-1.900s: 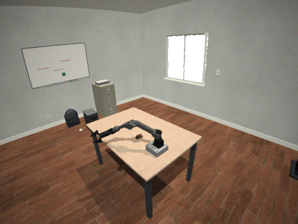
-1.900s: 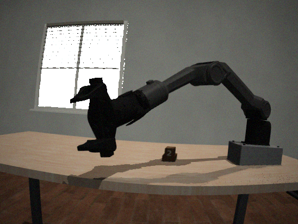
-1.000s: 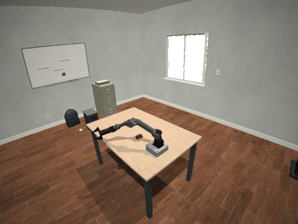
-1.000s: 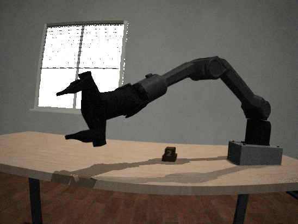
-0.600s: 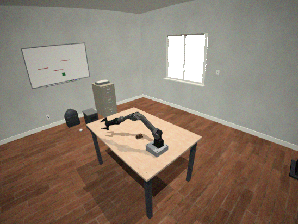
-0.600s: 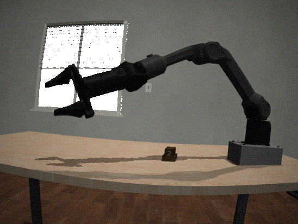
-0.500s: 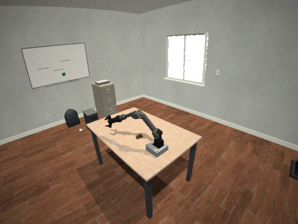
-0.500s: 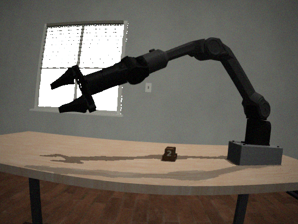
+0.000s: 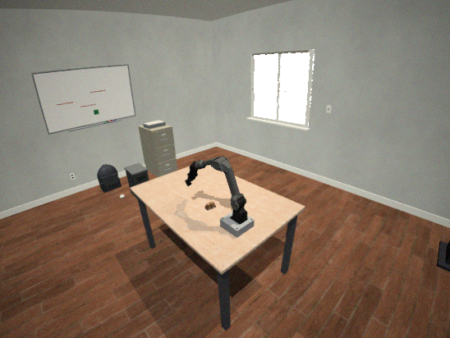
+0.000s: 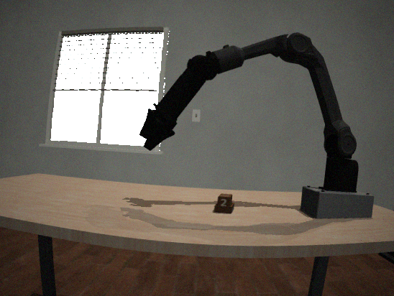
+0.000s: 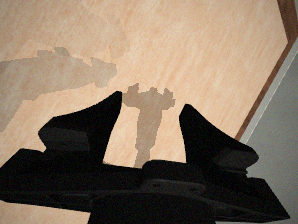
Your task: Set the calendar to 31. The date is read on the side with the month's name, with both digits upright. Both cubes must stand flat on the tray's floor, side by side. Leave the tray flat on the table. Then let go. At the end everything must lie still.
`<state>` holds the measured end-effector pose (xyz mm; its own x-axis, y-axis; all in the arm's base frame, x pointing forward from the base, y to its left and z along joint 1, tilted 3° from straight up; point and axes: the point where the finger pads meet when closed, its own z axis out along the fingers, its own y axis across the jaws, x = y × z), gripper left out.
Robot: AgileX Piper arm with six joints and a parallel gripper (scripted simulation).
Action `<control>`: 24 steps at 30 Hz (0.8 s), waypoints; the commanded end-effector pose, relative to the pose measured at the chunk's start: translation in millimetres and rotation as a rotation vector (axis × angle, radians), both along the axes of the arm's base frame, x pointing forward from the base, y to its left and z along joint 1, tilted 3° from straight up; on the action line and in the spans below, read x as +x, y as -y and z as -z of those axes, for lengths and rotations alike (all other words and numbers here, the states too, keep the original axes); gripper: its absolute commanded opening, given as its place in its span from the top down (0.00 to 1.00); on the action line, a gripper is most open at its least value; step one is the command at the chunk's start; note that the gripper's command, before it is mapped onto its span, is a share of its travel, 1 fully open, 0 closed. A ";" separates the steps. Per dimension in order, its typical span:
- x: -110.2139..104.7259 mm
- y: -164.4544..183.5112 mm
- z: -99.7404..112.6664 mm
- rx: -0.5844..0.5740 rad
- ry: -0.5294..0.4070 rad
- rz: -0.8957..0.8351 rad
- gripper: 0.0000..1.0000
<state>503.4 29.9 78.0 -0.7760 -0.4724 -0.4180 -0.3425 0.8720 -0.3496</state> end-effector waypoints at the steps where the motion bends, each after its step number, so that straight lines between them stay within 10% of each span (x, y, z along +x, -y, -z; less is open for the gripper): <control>1: -22.2 15.9 -1.7 0.029 -0.063 0.079 0.00; 9: -153.4 49.4 -6.5 0.206 -0.407 0.476 0.00; 24: -202.5 46.8 -13.4 0.278 -0.540 0.600 0.00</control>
<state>300.3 -16.7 91.1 -0.9882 0.1466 0.0434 0.1460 0.9891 -0.0172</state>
